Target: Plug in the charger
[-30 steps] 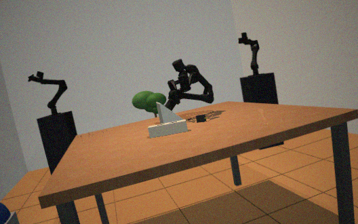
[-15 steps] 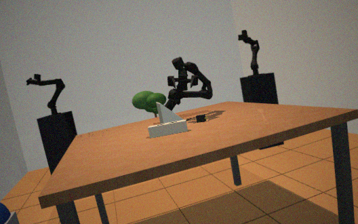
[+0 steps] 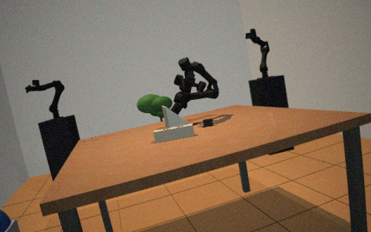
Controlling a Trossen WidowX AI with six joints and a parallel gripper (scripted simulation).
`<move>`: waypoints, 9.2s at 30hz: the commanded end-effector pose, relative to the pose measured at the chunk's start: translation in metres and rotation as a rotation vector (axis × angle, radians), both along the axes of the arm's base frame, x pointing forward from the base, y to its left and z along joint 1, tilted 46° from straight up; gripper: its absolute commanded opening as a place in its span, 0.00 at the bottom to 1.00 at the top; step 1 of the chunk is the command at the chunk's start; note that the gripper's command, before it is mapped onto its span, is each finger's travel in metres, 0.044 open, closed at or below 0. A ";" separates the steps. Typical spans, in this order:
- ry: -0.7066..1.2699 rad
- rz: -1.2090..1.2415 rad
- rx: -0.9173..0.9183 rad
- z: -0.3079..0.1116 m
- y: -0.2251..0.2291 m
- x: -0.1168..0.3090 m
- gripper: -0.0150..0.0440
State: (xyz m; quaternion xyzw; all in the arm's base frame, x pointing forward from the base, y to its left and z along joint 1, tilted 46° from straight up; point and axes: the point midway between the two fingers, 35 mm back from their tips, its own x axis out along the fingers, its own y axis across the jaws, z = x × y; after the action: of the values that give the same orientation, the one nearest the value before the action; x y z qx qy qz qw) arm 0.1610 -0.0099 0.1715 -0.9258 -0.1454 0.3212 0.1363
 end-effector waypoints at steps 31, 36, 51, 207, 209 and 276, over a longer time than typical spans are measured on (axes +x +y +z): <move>-0.277 0.737 -0.548 -0.001 0.021 0.018 1.00; -0.335 0.844 -0.619 -0.002 0.024 0.020 1.00; -0.536 1.160 -0.820 -0.006 0.036 0.028 1.00; -2.591 2.279 -1.421 -0.084 0.173 0.043 0.25; -2.588 2.283 -1.420 -0.081 0.168 0.043 0.25; -1.878 2.273 -1.117 -0.136 0.092 0.084 0.25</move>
State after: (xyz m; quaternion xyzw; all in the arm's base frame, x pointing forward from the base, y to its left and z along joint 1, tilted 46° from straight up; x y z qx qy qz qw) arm 0.2416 0.0859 0.0396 0.1191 0.6278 0.4161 0.6469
